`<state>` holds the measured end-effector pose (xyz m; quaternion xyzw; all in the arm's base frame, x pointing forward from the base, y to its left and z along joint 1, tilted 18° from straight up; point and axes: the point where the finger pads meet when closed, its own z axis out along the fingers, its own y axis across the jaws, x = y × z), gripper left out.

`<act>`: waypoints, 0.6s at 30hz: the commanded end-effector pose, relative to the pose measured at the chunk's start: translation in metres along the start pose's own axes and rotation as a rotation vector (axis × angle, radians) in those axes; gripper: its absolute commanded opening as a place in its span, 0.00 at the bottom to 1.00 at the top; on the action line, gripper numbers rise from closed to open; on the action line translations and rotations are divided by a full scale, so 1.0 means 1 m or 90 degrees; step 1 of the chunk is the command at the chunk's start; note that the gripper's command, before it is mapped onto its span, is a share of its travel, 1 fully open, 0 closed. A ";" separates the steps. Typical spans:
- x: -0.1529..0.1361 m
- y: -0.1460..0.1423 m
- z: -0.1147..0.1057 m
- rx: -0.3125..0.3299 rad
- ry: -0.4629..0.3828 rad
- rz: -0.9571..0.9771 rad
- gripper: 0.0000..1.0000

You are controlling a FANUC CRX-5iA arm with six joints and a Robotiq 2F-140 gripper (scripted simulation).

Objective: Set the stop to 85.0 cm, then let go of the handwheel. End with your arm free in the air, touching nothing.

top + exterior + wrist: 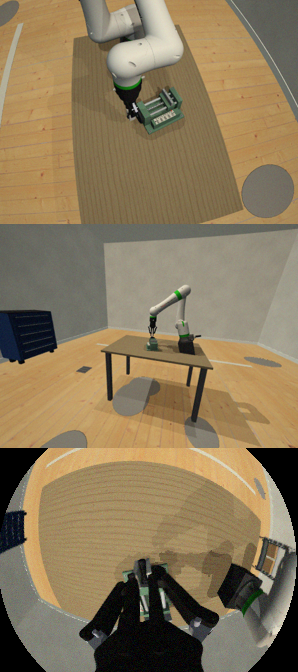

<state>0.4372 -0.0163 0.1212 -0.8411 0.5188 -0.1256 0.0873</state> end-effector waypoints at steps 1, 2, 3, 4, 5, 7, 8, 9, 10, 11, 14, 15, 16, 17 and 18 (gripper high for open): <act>0.000 -0.001 0.000 0.000 0.000 0.000 0.04; 0.000 -0.001 0.000 0.000 0.000 0.000 0.04; 0.000 -0.001 0.000 0.000 0.000 0.000 0.04; 0.000 -0.001 0.000 0.000 0.000 0.000 0.04; 0.000 -0.001 0.000 0.000 0.000 0.000 0.04; 0.000 -0.002 0.000 0.000 0.000 0.000 0.04; 0.000 -0.002 0.000 0.000 0.000 0.000 0.04; 0.000 -0.002 0.000 0.000 0.000 0.000 0.04; 0.000 -0.002 0.000 0.000 0.000 0.000 0.04; 0.000 -0.003 0.000 0.000 0.000 0.000 0.04; 0.000 -0.004 0.001 0.000 0.000 0.000 0.04; 0.000 -0.004 0.001 0.000 0.000 0.000 0.04; 0.000 -0.004 0.001 0.000 0.000 0.000 0.04; 0.000 -0.005 0.001 0.000 0.000 0.000 0.04; 0.000 -0.005 0.001 0.000 0.000 0.000 0.04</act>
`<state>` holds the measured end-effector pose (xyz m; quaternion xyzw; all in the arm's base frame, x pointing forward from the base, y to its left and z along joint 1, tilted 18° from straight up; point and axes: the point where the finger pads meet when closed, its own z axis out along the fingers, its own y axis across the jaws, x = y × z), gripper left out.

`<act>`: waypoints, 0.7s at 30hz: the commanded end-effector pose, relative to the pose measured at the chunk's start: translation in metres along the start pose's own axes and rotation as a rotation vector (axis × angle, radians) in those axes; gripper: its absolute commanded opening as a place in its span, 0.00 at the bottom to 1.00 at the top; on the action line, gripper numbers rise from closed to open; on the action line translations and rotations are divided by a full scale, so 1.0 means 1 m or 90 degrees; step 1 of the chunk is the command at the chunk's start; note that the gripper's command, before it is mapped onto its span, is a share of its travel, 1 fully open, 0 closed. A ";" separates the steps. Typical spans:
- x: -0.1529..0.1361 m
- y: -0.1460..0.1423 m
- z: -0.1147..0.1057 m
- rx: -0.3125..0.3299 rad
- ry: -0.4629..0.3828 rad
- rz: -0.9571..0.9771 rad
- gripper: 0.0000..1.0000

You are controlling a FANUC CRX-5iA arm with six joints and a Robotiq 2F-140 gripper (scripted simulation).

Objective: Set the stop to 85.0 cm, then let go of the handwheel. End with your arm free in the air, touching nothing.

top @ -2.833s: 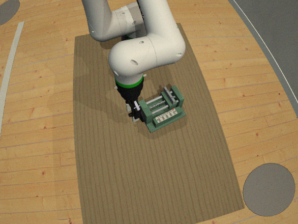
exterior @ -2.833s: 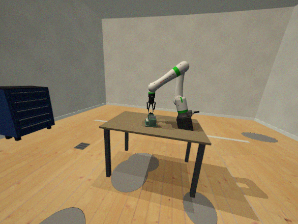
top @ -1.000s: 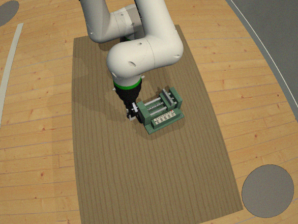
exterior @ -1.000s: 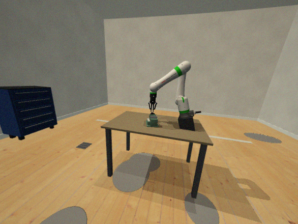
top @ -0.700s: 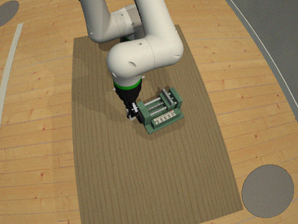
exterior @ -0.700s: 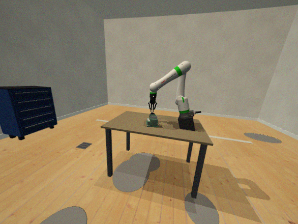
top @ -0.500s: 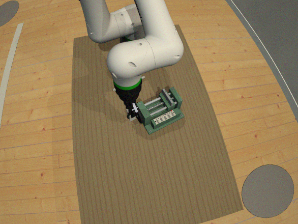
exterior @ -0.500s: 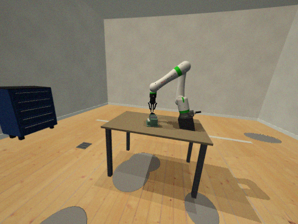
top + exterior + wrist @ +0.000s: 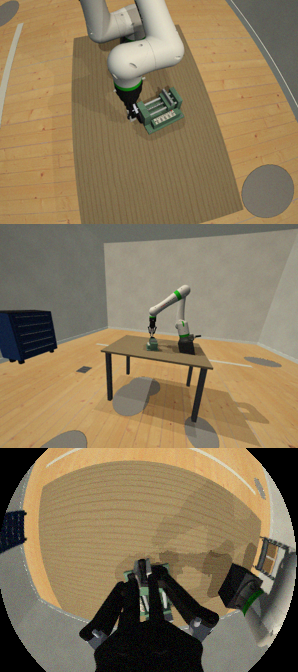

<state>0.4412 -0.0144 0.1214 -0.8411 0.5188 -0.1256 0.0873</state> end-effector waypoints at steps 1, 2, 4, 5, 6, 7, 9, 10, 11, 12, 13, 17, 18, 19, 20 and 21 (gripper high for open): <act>0.000 -0.001 0.000 0.000 0.000 0.000 0.04; 0.000 -0.001 0.001 0.000 0.000 0.000 0.04; 0.000 -0.002 0.001 0.000 0.000 0.000 0.04; 0.000 -0.003 0.001 0.000 0.000 0.000 0.04; 0.000 -0.003 0.001 0.000 0.000 0.000 0.04; 0.000 -0.004 0.001 0.000 0.000 0.000 0.04; 0.000 -0.004 0.001 0.000 0.000 0.000 0.04; 0.000 -0.004 0.002 0.000 0.000 0.000 0.04; 0.000 -0.005 0.002 0.000 0.000 0.000 0.04; 0.000 -0.005 0.002 0.000 0.000 0.000 0.04; 0.000 -0.006 0.002 0.000 0.000 0.000 0.04; 0.000 -0.008 0.004 0.000 0.000 0.000 0.04; 0.000 -0.008 0.004 0.000 0.000 0.000 0.04; 0.000 -0.009 0.005 0.000 0.000 0.000 0.04; 0.000 -0.010 0.005 0.000 0.000 0.000 0.04; 0.000 -0.010 0.005 0.000 0.000 0.000 0.04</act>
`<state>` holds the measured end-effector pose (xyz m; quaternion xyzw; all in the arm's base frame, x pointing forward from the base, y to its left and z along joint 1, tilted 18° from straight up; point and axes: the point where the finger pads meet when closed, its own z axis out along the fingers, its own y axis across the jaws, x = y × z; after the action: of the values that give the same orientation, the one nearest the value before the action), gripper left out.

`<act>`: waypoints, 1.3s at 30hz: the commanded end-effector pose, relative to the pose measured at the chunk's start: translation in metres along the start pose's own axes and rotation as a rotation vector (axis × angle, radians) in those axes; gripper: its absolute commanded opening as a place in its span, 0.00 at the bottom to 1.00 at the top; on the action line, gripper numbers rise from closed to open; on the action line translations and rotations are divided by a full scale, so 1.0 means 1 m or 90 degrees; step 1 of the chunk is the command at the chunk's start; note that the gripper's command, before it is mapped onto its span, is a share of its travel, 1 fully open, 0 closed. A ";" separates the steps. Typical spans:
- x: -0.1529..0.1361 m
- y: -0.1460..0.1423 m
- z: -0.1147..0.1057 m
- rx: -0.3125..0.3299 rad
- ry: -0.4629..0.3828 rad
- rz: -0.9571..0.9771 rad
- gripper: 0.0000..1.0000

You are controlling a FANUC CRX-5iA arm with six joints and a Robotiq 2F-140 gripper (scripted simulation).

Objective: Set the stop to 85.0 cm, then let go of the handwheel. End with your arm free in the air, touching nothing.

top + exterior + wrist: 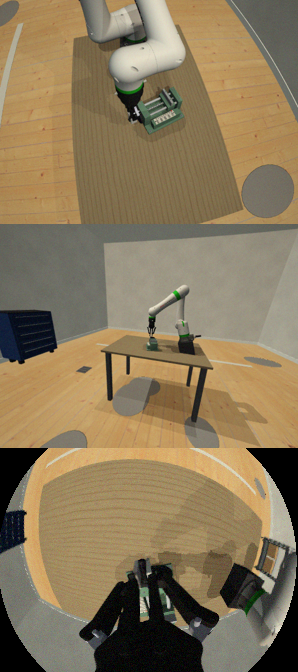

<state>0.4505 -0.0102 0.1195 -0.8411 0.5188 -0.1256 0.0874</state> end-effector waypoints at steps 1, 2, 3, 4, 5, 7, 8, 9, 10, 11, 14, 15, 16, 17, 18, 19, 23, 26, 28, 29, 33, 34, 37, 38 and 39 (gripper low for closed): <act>0.000 -0.002 0.001 0.000 0.000 0.000 0.04; 0.000 -0.002 0.002 0.000 0.000 0.000 0.04; 0.000 -0.003 0.002 0.000 0.000 0.000 0.04; 0.000 -0.003 0.002 0.000 0.000 0.000 0.04; 0.000 -0.003 0.002 0.000 0.000 0.000 0.04; 0.000 -0.004 0.003 0.000 0.000 0.000 0.04; 0.000 -0.005 0.004 0.000 0.000 0.000 0.04; 0.000 -0.005 0.005 0.000 0.000 0.000 0.04; 0.000 -0.006 0.005 0.000 0.000 0.000 0.04; 0.000 -0.006 0.006 0.000 0.000 0.000 0.04; 0.000 -0.008 0.008 0.000 0.000 0.000 0.04; 0.000 -0.008 0.009 0.000 0.000 0.000 0.04; 0.000 -0.009 0.010 0.000 0.000 0.000 0.04; 0.000 -0.009 0.011 0.000 0.000 0.000 0.04; 0.000 -0.010 0.012 0.000 0.000 0.000 0.04; 0.000 -0.010 0.013 0.000 0.000 0.000 0.04; 0.000 -0.011 0.016 0.000 0.000 0.000 0.04; 0.000 -0.012 0.020 0.000 0.000 0.000 0.04; 0.000 -0.013 0.023 0.000 0.000 0.000 0.04; 0.000 -0.013 0.024 0.000 0.000 0.000 0.04; 0.000 -0.012 0.032 0.000 0.000 0.000 0.04; 0.000 -0.012 0.034 0.000 0.000 0.000 0.04; 0.000 -0.010 0.039 0.000 0.000 0.000 0.04; 0.000 -0.010 0.039 0.000 0.000 0.000 0.04; 0.000 -0.010 0.039 0.000 0.000 0.000 0.04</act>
<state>0.4707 -0.0050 0.0854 -0.8411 0.5187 -0.1257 0.0876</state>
